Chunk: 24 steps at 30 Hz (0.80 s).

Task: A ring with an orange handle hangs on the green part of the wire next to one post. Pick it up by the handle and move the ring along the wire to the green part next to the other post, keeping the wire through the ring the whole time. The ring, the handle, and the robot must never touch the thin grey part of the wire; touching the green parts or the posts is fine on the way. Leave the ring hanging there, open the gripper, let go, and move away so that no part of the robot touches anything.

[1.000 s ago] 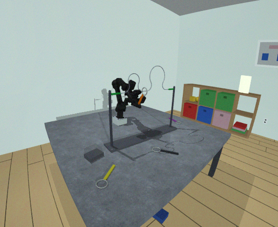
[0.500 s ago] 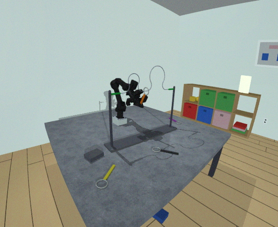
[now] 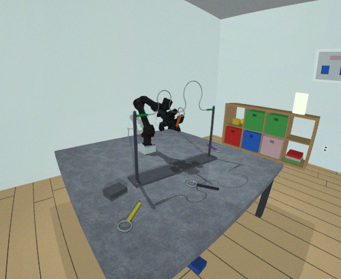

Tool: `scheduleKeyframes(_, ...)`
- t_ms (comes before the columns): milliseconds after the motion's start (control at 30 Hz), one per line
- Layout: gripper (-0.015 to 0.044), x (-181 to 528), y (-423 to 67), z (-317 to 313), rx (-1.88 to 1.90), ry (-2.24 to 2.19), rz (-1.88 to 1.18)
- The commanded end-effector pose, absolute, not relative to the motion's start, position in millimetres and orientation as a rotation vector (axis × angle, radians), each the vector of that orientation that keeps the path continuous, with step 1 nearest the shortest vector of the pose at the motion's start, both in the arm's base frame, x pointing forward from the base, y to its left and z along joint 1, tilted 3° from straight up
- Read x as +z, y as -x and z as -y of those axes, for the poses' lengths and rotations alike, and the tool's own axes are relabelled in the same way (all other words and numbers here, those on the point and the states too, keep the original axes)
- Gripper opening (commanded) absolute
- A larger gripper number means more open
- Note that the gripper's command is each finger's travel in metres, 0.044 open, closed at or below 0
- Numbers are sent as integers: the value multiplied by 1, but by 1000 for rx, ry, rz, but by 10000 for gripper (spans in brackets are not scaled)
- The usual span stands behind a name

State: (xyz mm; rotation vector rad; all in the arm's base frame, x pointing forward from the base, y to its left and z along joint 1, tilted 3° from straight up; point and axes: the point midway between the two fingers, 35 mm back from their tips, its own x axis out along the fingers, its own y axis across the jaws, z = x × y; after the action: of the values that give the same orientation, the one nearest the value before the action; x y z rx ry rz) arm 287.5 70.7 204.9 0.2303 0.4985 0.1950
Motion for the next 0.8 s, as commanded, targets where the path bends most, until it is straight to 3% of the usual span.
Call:
scheduleKeyframes(0, -150, 210, -287, -81, 209, -298, -494)
scheduleKeyframes(767, -150, 256, -277, -148, 344, -826, -498)
